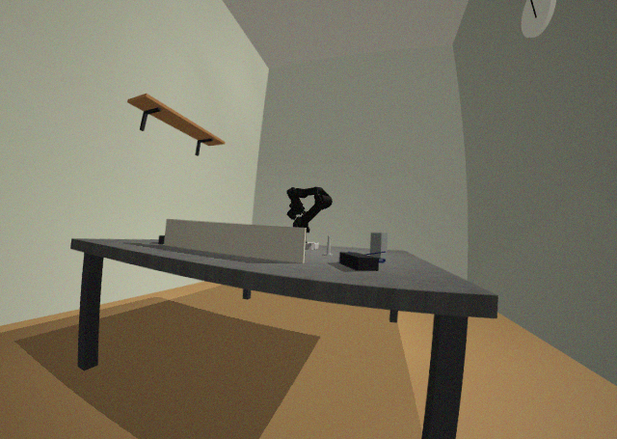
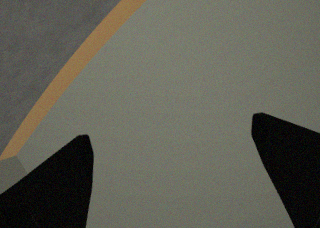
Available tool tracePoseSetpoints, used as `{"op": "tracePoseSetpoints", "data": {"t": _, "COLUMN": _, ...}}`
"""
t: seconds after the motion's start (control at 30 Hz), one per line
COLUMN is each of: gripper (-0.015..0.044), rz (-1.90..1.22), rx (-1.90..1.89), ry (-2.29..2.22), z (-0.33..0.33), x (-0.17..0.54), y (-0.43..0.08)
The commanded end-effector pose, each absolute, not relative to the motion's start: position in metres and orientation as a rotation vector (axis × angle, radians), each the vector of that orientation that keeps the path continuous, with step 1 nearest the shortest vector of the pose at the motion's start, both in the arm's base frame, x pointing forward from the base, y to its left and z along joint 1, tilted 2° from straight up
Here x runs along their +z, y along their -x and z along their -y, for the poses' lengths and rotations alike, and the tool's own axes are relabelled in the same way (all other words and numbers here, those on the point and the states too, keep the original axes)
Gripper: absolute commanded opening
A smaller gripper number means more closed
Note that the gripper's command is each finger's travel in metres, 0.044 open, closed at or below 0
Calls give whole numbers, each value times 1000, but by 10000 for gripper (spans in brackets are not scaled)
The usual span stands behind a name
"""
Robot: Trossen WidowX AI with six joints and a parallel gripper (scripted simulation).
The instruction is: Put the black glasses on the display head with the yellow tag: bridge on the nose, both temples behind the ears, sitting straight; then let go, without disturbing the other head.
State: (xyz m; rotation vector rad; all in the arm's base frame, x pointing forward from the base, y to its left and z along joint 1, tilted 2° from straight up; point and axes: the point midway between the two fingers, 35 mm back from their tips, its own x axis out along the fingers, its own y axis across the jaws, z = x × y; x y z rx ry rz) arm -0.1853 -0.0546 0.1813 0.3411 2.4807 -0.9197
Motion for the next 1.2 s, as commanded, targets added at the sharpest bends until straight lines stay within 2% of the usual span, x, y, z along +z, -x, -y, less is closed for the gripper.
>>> {"op": "tracePoseSetpoints", "data": {"t": 0.0, "gripper": 230, "rz": -2390, "rx": -784, "ry": -98, "z": 102, "x": 178, "y": 172}}
{"op": "tracePoseSetpoints", "data": {"t": 0.07, "gripper": 200, "rz": -2337, "rx": -703, "ry": 23, "z": 127, "x": 176, "y": 160}}
{"op": "tracePoseSetpoints", "data": {"t": 0.37, "gripper": 200, "rz": -2062, "rx": -307, "ry": 485, "z": 214, "x": 165, "y": 67}}
{"op": "tracePoseSetpoints", "data": {"t": 0.6, "gripper": 200, "rz": -1841, "rx": 20, "ry": 734, "z": 238, "x": 150, "y": -31}}
{"op": "tracePoseSetpoints", "data": {"t": 0.87, "gripper": 200, "rz": -1582, "rx": 411, "ry": 989, "z": 214, "x": 134, "y": -149}}
{"op": "tracePoseSetpoints", "data": {"t": 1.17, "gripper": 200, "rz": -1314, "rx": 871, "ry": 1144, "z": 124, "x": 110, "y": -250}}
